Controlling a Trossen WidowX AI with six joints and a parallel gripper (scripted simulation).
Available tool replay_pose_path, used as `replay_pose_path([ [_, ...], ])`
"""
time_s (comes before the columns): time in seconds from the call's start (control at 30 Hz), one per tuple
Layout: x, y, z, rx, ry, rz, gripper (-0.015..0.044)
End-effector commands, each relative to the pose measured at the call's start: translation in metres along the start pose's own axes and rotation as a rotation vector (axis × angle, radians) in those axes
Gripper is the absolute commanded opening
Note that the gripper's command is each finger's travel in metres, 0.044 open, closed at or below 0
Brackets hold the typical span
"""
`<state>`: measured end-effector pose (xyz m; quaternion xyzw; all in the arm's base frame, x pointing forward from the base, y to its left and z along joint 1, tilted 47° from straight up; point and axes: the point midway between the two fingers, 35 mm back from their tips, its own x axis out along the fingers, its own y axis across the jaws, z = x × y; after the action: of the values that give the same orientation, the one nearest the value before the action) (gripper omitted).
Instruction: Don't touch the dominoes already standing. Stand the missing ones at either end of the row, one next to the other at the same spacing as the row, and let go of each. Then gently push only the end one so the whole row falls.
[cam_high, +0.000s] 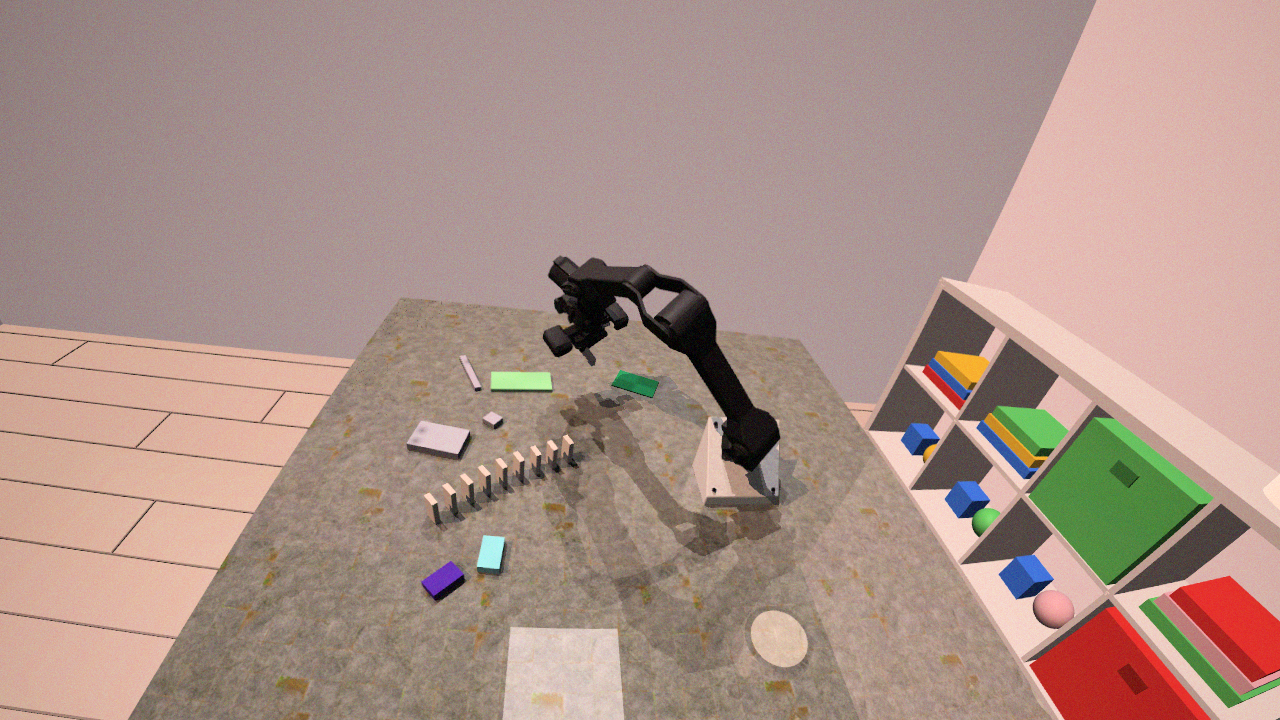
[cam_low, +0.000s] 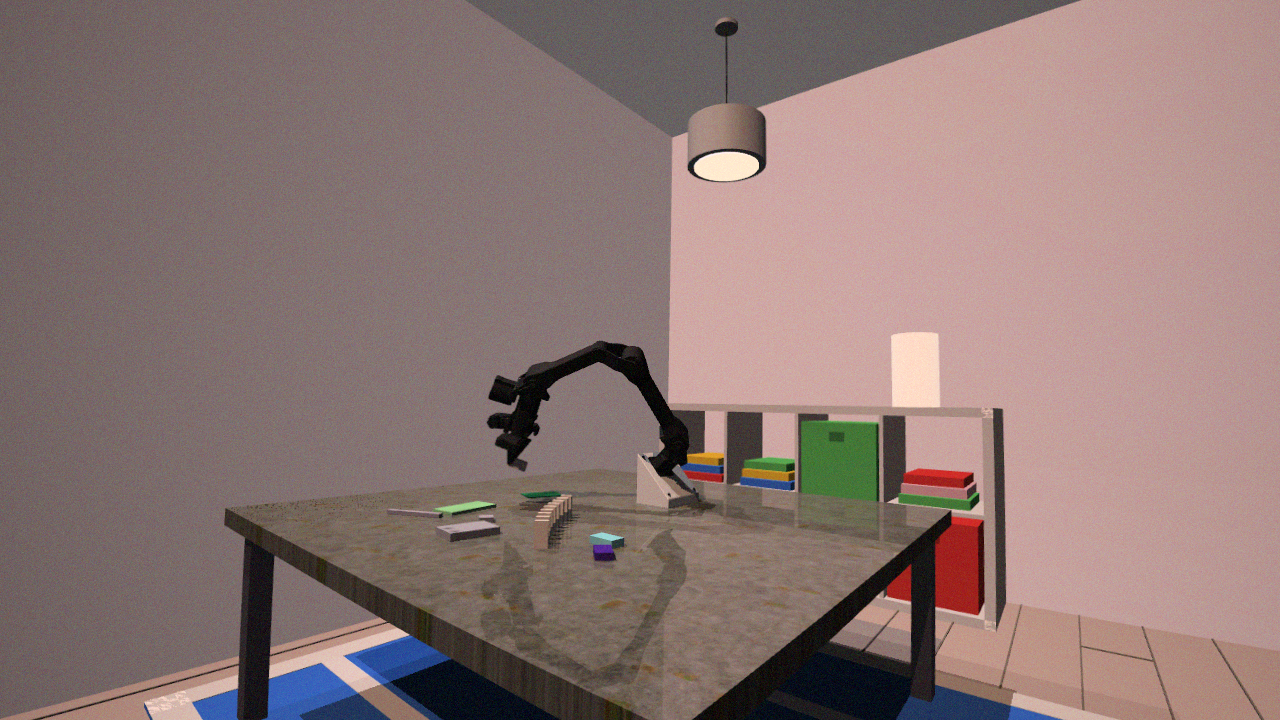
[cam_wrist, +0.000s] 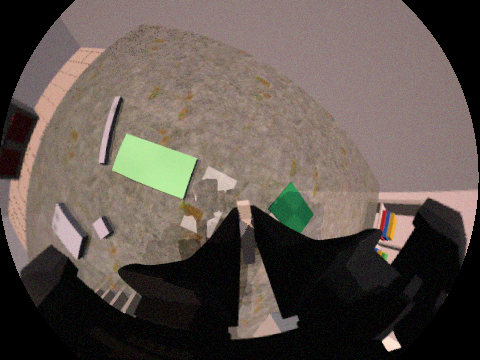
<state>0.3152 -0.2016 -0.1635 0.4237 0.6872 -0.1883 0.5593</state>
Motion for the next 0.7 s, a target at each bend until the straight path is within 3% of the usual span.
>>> replay_pose_path([
  [0.0, 0.004, 0.001, 0.003, -0.002, -0.062, -0.026, 0.0029],
  [0.67, 0.026, 0.003, 0.008, 0.014, -0.352, -0.099, 0.0029],
])
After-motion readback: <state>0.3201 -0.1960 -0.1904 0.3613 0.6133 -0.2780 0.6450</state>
